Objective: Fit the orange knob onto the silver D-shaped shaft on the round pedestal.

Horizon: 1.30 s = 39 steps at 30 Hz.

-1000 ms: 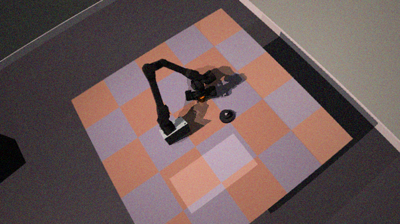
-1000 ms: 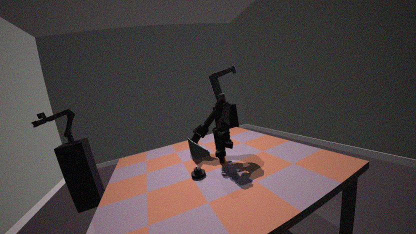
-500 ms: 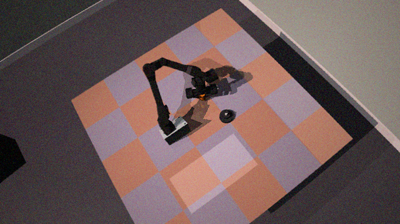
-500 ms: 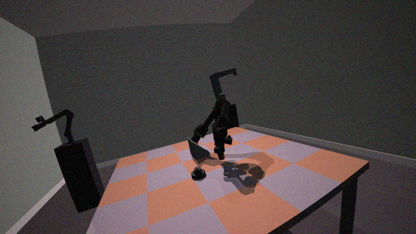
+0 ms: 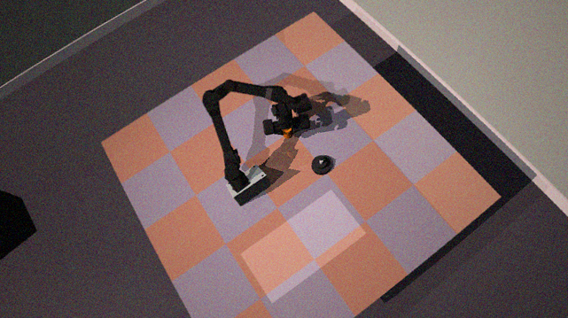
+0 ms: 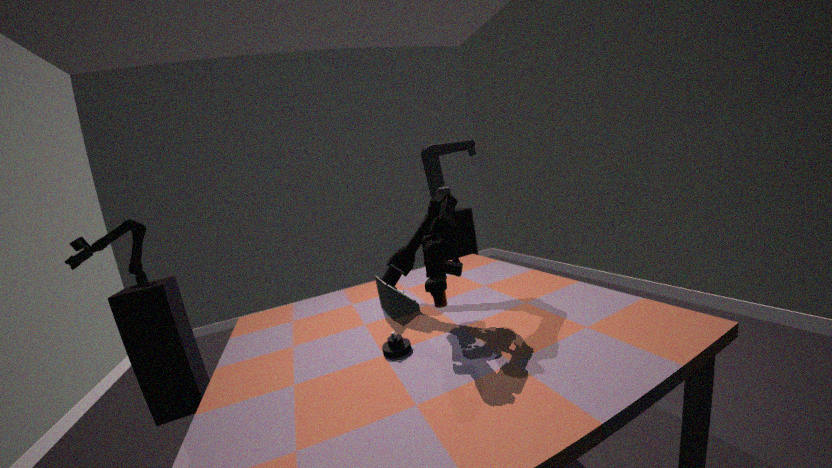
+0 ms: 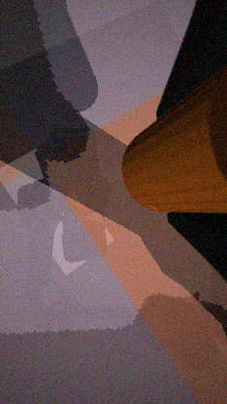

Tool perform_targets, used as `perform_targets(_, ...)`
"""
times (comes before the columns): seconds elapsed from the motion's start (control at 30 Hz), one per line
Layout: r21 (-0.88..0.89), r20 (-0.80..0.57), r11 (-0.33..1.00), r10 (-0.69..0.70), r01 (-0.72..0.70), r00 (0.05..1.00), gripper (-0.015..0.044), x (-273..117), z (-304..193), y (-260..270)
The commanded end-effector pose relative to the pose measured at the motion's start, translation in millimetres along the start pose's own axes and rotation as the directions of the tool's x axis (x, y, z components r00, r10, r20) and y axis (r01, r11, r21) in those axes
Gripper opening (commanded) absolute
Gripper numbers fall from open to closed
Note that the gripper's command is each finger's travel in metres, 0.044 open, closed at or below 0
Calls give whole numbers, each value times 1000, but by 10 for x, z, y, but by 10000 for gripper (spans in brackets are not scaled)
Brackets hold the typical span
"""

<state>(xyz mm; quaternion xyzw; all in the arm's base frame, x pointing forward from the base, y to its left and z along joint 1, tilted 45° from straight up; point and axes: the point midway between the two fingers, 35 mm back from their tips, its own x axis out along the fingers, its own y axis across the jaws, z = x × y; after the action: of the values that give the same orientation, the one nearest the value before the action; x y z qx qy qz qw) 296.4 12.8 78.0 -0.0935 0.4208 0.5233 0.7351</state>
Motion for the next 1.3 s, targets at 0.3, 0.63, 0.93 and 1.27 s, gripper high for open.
perform_targets(0.3, -12, 5, 1000, -10, 10, 1000, 0, -464, -7, -16)
perform_targets(0.63, -13, 10, 1000, -7, 7, 1000, 0, -634, -25, -19)
perform_targets(0.93, -13, 8, 1000, -9, 9, 1000, 0, -586, -182, -234)
perform_targets(1.27, -14, 6, 1000, -11, 11, 1000, 0, -520, -381, -464)
